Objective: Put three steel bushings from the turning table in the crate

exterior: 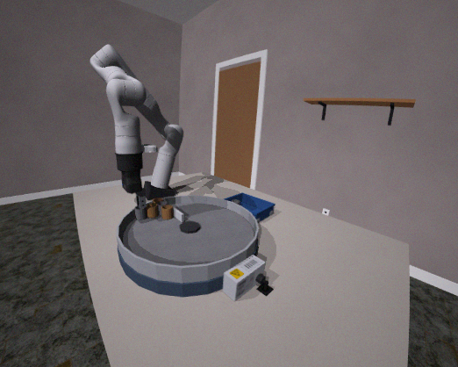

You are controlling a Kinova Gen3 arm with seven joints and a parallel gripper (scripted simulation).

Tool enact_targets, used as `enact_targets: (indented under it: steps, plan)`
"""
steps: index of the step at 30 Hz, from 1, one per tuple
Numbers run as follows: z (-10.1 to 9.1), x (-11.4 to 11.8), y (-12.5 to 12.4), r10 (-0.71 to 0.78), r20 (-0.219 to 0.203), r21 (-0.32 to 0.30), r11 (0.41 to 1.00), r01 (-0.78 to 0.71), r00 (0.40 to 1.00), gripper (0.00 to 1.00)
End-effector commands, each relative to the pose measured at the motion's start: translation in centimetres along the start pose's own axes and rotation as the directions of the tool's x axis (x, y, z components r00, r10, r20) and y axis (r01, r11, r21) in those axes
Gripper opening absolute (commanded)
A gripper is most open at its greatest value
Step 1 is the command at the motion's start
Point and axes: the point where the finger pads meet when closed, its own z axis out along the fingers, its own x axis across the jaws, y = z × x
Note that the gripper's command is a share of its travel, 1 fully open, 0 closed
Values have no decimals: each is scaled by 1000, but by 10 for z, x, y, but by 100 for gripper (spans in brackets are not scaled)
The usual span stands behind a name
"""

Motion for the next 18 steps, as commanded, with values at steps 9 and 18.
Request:
enact_targets:
  steps: [9,18]
  plan:
    - [1,1,2,4,-4,-6,1000,-4,1000,45]
    - [0,1,1,1,-1,-2,1000,-1,1000,45]
